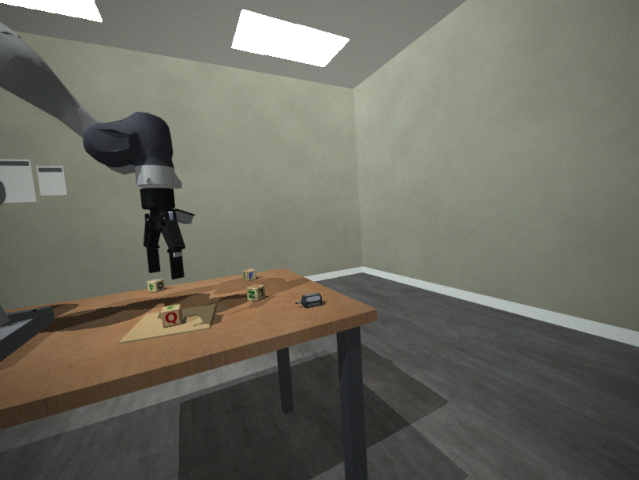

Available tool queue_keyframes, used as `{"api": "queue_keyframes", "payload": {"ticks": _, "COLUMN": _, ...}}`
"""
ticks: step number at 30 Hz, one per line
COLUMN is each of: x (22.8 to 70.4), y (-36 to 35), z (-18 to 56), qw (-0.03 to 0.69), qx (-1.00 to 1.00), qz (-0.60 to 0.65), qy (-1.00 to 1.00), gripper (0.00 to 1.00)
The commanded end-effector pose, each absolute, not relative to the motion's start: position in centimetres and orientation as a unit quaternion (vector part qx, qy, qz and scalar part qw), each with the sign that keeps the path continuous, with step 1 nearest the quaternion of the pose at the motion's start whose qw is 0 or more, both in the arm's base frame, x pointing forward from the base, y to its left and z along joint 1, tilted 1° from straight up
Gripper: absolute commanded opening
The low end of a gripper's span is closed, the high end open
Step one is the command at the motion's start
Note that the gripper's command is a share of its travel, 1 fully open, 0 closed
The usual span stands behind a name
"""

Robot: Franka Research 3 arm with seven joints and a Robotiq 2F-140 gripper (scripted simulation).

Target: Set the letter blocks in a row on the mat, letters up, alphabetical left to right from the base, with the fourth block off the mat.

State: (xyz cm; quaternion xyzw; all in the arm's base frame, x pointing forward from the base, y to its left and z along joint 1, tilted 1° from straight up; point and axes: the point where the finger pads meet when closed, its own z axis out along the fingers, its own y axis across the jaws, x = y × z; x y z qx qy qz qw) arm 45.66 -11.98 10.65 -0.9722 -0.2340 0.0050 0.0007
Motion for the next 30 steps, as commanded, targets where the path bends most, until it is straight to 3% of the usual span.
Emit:
{"api": "queue_keyframes", "payload": {"ticks": 1, "x": 45.87, "y": -11.87, "z": 10.59, "qw": -0.001, "qx": -0.986, "qz": -0.001, "qy": -0.166, "gripper": 1.00}}
{"api": "queue_keyframes", "payload": {"ticks": 24, "x": 46.00, "y": -12.36, "z": 10.12, "qw": -0.005, "qx": -1.000, "qz": -0.005, "qy": -0.004, "gripper": 1.00}}
{"api": "queue_keyframes", "payload": {"ticks": 25, "x": 46.00, "y": -12.36, "z": 10.12, "qw": -0.005, "qx": -1.000, "qz": -0.005, "qy": -0.004, "gripper": 0.55}}
{"api": "queue_keyframes", "payload": {"ticks": 30, "x": 46.00, "y": -12.36, "z": 10.12, "qw": -0.005, "qx": -1.000, "qz": -0.005, "qy": -0.004, "gripper": 0.55}}
